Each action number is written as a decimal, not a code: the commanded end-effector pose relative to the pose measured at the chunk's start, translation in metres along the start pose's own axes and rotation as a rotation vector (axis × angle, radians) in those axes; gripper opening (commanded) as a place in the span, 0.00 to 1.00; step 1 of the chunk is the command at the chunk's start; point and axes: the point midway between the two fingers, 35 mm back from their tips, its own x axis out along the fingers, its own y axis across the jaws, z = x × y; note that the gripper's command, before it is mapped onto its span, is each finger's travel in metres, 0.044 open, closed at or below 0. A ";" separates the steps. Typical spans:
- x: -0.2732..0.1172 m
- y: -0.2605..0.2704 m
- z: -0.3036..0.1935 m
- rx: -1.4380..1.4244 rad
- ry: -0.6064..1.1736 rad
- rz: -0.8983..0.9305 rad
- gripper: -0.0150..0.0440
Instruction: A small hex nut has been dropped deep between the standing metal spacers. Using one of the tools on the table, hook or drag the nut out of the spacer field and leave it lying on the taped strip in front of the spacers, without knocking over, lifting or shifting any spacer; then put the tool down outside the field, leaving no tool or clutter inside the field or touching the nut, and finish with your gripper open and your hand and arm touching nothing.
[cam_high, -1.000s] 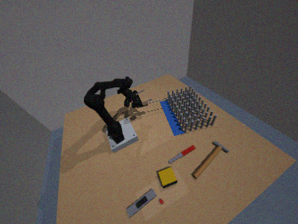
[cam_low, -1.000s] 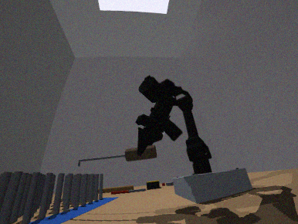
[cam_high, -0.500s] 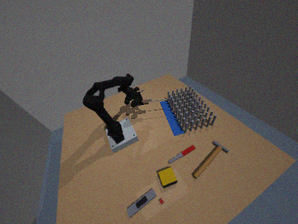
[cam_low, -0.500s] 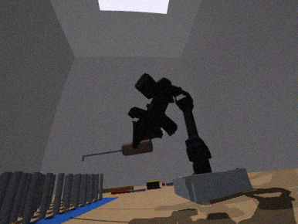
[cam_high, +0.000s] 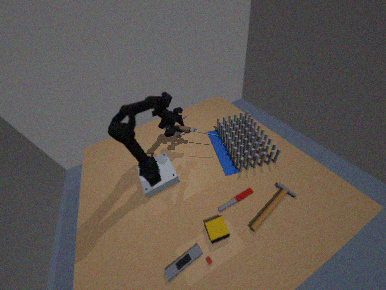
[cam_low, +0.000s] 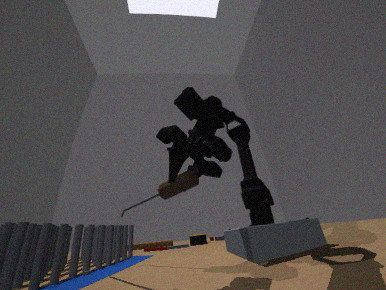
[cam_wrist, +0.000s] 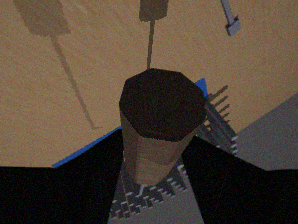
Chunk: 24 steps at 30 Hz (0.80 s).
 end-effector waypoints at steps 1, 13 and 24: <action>-0.004 -0.008 0.007 0.154 -0.044 -0.019 0.25; -0.020 -0.034 0.034 0.520 -0.183 -0.064 0.25; -0.029 -0.046 0.054 0.763 -0.290 -0.030 0.25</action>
